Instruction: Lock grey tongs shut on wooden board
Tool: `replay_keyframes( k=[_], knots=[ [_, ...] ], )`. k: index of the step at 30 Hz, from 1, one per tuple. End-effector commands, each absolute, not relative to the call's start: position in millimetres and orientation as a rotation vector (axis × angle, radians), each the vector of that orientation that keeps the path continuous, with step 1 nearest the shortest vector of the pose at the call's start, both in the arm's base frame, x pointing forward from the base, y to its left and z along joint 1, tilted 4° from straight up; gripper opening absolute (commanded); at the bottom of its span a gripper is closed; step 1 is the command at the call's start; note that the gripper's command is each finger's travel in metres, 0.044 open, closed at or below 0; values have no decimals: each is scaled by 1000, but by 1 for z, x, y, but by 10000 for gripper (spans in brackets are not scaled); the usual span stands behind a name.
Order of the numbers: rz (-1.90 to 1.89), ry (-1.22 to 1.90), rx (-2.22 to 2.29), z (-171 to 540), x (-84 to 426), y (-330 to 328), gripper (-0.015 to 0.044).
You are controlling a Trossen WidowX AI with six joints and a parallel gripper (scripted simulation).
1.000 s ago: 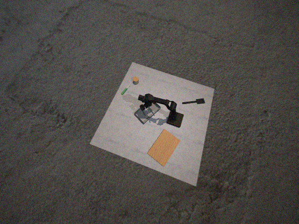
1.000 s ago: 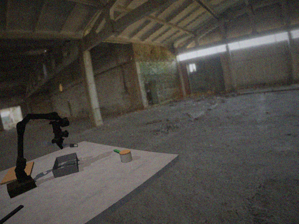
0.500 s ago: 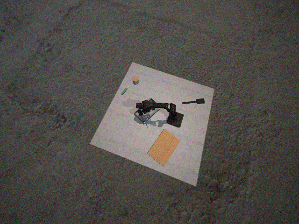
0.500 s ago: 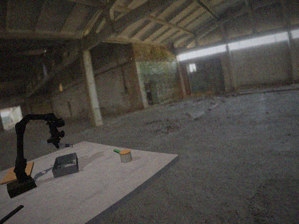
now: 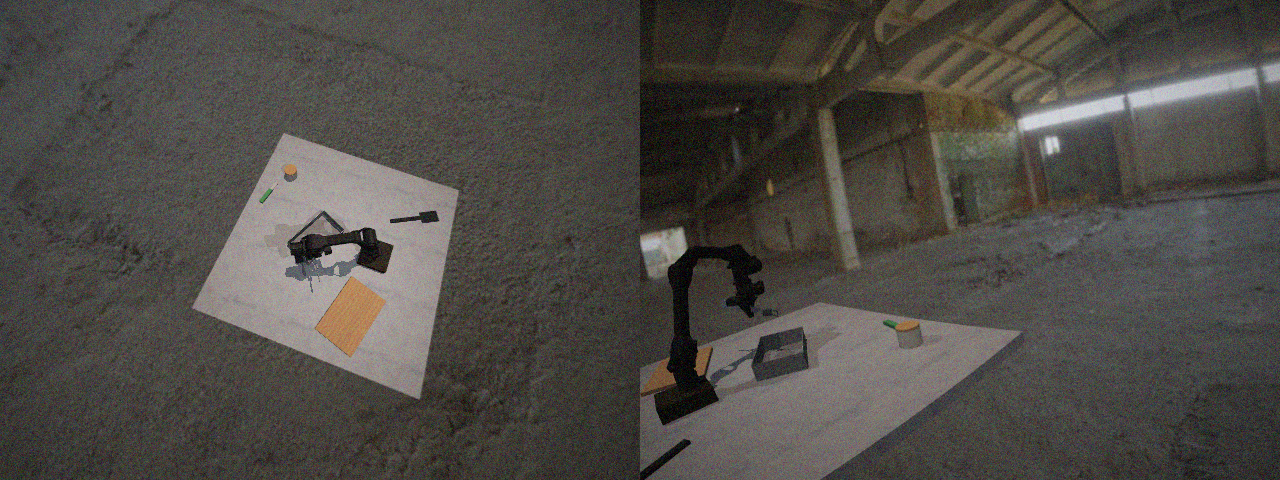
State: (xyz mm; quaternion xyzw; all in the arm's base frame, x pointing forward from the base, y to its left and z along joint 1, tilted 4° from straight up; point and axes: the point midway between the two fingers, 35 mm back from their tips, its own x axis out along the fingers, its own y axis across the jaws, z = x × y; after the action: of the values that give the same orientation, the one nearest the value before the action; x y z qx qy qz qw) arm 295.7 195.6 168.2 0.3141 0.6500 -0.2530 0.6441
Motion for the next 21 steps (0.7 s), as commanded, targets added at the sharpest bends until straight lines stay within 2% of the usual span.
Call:
replay_keyframes(
  k=[1,14,21],
  knots=[
    [-605,1465,751,173,285,214,-150],
    [-726,1437,879,178,234,273,-150],
    [-738,1433,895,179,226,279,-150]
  ],
)
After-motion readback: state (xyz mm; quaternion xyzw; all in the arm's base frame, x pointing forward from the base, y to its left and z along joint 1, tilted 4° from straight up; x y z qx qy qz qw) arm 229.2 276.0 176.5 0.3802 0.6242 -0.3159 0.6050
